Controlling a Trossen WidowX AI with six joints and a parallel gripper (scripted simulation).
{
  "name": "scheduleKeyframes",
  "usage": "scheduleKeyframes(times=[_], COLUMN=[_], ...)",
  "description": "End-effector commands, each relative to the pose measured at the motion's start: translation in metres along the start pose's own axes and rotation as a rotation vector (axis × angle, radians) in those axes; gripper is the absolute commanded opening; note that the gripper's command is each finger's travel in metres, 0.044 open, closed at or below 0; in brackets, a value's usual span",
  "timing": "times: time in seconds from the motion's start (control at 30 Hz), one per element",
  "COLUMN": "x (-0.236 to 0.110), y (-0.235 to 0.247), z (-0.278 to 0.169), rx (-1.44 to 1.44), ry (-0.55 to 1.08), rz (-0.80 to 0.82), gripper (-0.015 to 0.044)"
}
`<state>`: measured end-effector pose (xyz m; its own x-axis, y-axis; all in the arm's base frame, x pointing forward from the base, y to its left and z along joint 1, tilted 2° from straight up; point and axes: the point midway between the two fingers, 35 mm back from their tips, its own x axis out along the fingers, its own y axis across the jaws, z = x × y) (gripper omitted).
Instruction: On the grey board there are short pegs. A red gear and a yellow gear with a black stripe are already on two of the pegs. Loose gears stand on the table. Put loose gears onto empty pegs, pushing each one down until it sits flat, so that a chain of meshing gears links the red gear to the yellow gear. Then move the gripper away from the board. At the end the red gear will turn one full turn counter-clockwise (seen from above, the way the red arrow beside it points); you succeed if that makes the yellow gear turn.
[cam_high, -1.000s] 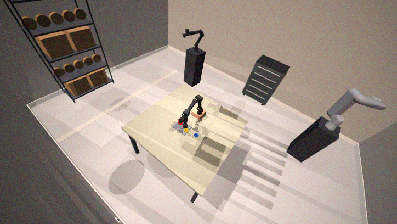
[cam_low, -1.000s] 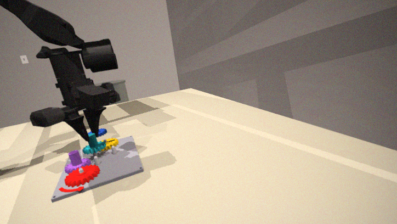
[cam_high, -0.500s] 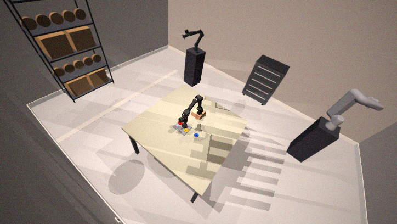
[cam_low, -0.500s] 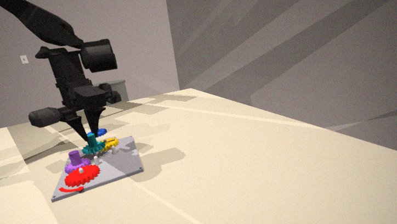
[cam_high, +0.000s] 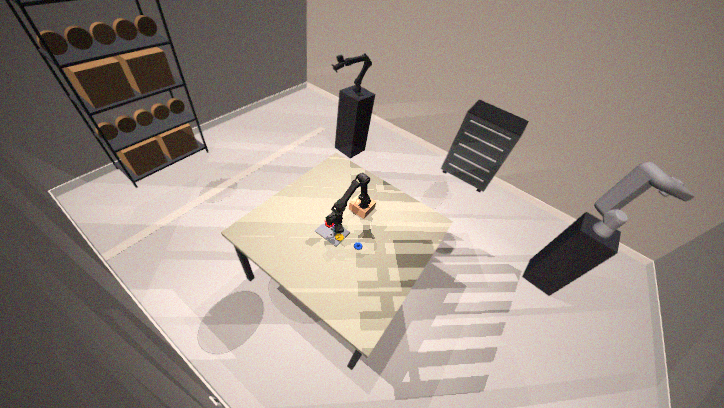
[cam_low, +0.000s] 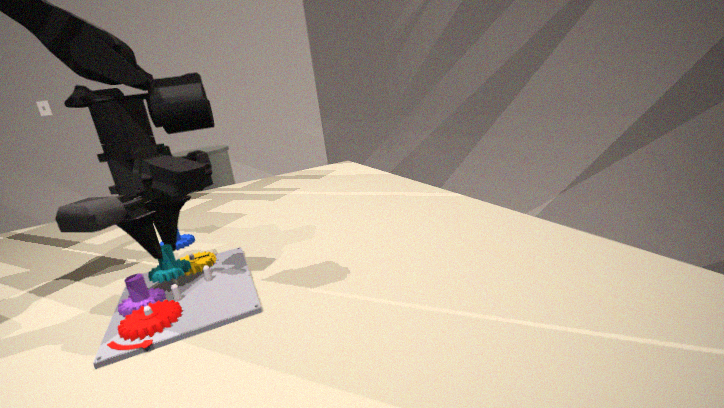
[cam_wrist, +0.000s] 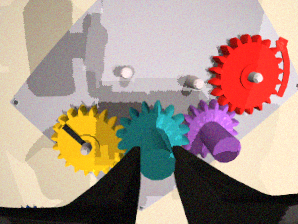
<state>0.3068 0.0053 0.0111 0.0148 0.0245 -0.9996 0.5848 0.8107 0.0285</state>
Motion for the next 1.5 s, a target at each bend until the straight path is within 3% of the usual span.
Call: scheduleKeyframes(times=[0.0,0.8,1.47], x=[0.0062,0.0119,0.0152], y=[-0.0008,-0.0011,-0.0011], z=[-0.0003,-0.0001,-0.0009], rx=[-0.041,0.345,0.011], ry=[0.004,0.003,0.004], rz=[-0.002,-0.003,-0.002], gripper=[0.0,0.0,0.0])
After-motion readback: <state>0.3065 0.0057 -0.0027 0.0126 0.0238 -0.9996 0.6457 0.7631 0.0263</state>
